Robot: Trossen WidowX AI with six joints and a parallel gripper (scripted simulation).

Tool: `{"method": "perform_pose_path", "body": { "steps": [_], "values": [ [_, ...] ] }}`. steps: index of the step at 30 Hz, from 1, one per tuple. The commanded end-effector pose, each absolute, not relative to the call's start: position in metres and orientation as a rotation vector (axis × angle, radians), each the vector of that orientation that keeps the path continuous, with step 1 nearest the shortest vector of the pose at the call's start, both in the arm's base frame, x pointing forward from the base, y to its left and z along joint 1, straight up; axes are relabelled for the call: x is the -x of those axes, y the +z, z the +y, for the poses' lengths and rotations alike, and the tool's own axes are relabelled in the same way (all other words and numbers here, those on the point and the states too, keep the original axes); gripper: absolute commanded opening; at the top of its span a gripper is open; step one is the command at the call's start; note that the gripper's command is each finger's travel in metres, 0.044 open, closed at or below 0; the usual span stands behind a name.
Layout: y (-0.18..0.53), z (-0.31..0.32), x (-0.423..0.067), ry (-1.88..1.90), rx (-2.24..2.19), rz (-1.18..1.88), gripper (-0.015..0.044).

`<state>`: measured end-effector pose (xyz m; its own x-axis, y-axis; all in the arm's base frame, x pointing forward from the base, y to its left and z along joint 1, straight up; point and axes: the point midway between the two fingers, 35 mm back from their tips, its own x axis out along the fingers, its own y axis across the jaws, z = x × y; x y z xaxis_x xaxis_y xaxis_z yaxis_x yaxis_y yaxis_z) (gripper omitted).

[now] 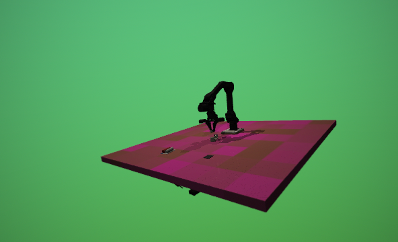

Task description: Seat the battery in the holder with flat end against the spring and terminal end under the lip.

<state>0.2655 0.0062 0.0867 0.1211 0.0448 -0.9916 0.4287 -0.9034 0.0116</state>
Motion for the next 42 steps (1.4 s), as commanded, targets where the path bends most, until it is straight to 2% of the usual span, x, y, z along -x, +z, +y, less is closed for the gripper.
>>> {"method": "perform_pose_path", "body": {
  "steps": [1,42],
  "values": [
    [0.079,0.007,-0.265,-1.808,-2.147,0.484,0.0065],
    [0.049,0.004,-0.261,-1.473,-2.431,0.559,0.0065]
  ]
}}
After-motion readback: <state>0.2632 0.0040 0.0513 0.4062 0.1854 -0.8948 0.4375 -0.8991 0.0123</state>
